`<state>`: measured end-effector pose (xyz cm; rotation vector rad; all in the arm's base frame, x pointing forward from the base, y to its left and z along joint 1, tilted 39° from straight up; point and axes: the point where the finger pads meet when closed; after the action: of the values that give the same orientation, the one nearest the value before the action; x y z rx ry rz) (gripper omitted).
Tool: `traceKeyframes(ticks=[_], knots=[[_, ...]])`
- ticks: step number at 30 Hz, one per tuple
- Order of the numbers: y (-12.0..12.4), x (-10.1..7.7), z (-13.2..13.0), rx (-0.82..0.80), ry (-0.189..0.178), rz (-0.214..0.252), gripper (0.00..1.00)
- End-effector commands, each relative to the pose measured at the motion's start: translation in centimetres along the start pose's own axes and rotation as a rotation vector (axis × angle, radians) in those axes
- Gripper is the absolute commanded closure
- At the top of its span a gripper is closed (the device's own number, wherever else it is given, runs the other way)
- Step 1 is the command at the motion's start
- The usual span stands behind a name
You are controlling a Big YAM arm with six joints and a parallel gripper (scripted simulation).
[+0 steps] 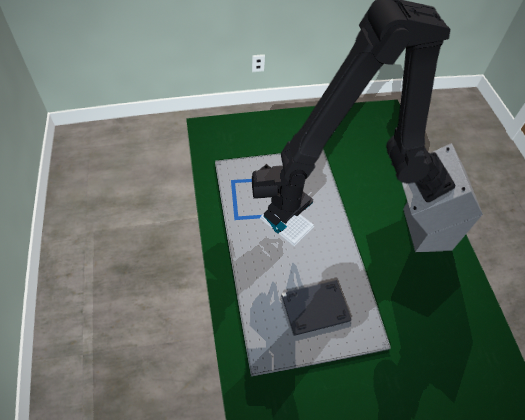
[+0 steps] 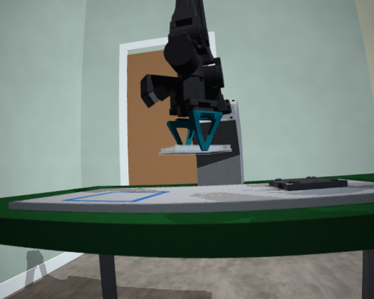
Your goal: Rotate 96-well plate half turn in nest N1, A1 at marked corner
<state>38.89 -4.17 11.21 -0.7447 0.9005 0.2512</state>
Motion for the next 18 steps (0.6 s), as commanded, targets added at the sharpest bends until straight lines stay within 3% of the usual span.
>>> traceKeyframes(ticks=[1,12,15,18], knots=[[0.2,-1.0,1.6,0.020,-0.044,-0.032,1.00],[3.3,-1.1,3.6,0.022,-0.046,-0.028,1.00],[3.2,-1.3,4.3,0.024,-0.055,-0.035,1.00],[4.7,-0.7,4.1,0.020,-0.035,-0.018,1.00]])
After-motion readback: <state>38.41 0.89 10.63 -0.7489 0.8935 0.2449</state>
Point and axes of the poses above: the point where the finger pads meet when closed, its own x axis out along the fingers, its own z axis across the jaws, y = z × x, and after that the axes turned 7 degrees about -x, right-handed
